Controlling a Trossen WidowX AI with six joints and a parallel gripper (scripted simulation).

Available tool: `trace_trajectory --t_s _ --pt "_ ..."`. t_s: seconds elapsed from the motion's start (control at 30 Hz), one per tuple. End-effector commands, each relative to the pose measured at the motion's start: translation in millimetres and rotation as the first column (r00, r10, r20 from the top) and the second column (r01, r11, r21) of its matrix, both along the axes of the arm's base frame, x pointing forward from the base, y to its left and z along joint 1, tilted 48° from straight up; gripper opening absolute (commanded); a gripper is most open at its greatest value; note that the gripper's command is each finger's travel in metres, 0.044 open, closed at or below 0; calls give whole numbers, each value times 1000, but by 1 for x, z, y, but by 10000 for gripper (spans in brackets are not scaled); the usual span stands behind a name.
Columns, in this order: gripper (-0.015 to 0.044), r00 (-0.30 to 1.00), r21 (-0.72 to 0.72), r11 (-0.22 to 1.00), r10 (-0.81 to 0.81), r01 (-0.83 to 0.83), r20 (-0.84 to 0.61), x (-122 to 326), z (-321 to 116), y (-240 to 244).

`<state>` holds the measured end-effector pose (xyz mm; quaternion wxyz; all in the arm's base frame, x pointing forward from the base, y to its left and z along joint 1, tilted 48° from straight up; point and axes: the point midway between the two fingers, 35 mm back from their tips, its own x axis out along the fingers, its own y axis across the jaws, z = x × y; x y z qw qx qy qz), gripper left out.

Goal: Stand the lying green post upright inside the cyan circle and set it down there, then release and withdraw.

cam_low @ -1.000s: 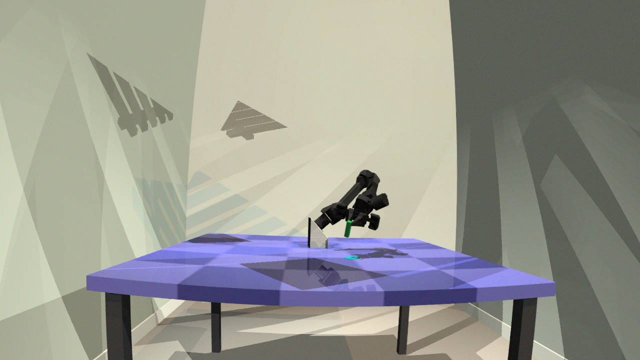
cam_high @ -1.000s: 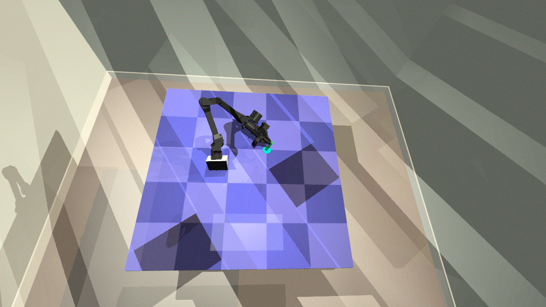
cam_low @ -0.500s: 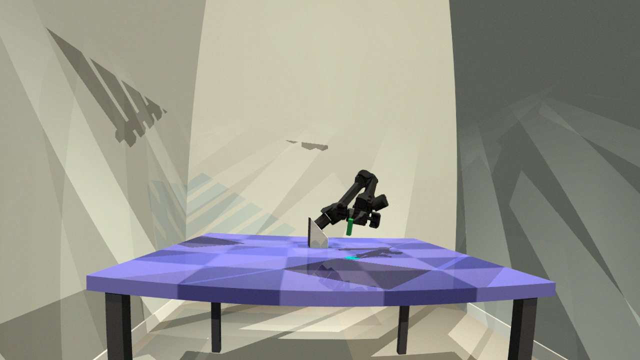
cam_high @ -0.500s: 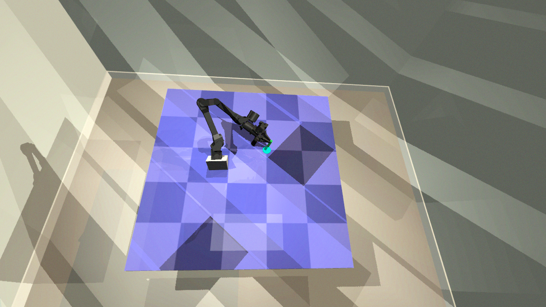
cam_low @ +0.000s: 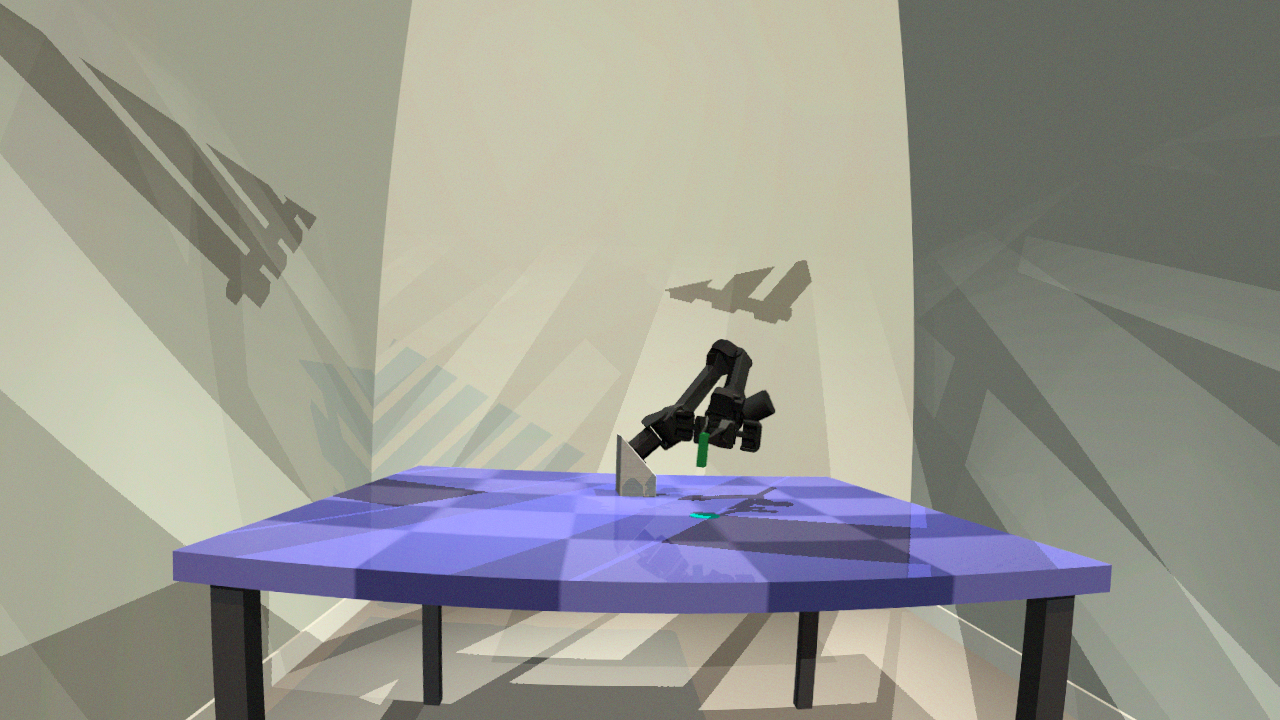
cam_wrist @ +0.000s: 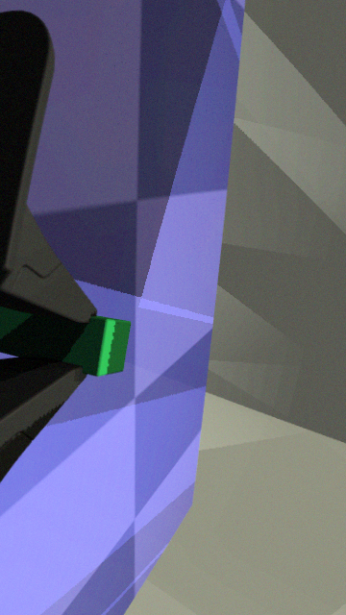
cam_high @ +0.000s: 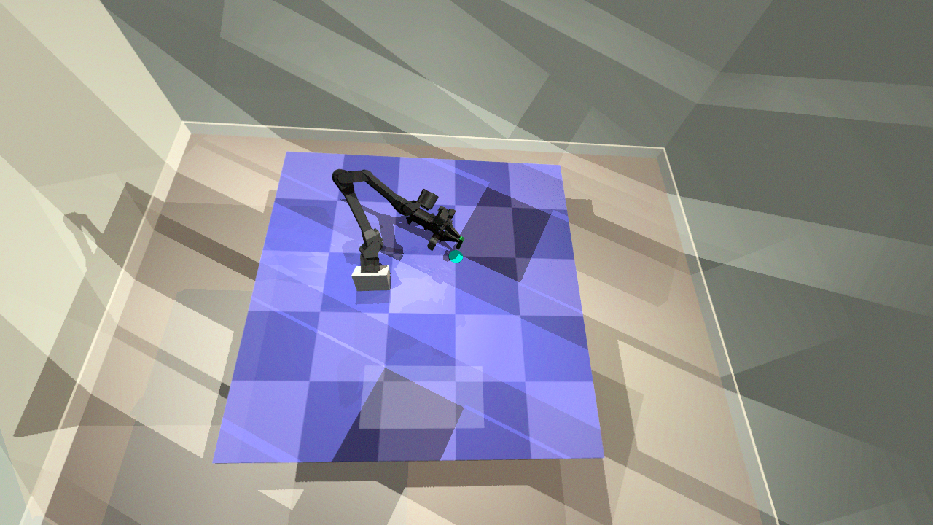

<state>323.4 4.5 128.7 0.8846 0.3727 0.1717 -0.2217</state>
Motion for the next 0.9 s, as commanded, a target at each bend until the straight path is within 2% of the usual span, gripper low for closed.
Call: trace_trajectory --t_s 0.0,0.43,0.87 --pt "22 999 10 1000 -19 18 36 -3 4 -1" --pt "22 990 44 997 -69 64 124 -10 11 -2" --pt "22 989 46 997 -72 66 129 -11 11 -2"
